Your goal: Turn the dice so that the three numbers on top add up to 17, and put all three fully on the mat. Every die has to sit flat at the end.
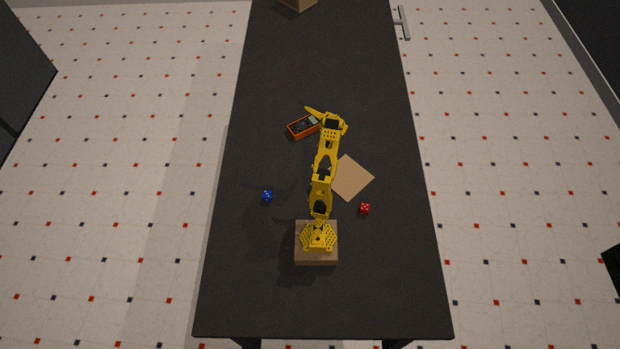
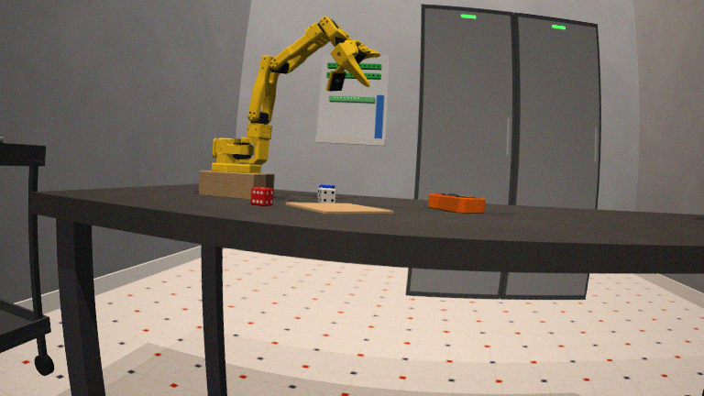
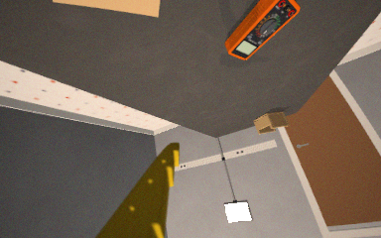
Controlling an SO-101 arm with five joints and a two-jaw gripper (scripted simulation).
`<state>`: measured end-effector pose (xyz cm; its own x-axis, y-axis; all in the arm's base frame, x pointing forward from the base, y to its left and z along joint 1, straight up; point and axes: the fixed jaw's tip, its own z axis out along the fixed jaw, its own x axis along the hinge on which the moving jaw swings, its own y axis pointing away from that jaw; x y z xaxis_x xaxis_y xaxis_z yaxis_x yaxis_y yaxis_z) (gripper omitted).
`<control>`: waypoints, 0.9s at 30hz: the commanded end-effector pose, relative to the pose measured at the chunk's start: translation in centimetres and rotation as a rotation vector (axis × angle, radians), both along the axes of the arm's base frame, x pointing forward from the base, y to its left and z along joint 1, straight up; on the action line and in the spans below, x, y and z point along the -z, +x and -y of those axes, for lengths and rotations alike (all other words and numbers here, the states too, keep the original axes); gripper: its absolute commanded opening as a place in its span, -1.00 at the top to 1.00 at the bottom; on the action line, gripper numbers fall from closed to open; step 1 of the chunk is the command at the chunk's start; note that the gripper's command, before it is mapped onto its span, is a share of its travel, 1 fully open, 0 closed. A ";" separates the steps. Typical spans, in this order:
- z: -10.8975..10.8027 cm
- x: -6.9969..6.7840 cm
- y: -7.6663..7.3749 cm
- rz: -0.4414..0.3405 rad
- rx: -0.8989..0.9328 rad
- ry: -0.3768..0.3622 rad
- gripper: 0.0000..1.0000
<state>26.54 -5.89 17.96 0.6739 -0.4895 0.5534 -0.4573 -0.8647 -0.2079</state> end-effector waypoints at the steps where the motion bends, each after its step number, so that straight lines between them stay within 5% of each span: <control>1: 0.0 -0.1 0.0 0.005 0.000 0.001 -1.00; 27: 1.0 0.6 -0.2 0.020 0.158 0.086 -0.93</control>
